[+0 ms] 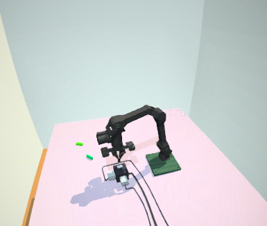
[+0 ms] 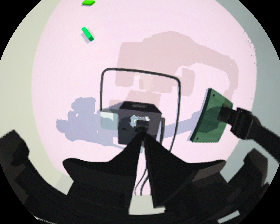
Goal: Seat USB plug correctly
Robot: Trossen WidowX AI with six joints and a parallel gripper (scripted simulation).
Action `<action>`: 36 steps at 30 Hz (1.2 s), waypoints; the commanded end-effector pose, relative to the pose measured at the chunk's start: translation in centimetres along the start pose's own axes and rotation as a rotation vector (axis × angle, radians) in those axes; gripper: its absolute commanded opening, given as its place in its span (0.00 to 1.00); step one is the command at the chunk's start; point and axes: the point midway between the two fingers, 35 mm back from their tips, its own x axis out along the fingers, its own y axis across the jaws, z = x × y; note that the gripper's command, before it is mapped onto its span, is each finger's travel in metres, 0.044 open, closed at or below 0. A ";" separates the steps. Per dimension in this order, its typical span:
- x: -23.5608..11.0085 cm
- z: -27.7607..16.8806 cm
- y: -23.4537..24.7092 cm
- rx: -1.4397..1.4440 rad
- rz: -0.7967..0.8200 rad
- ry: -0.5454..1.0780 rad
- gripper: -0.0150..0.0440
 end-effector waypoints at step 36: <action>0.4 -0.4 0.1 -0.003 0.004 0.039 0.25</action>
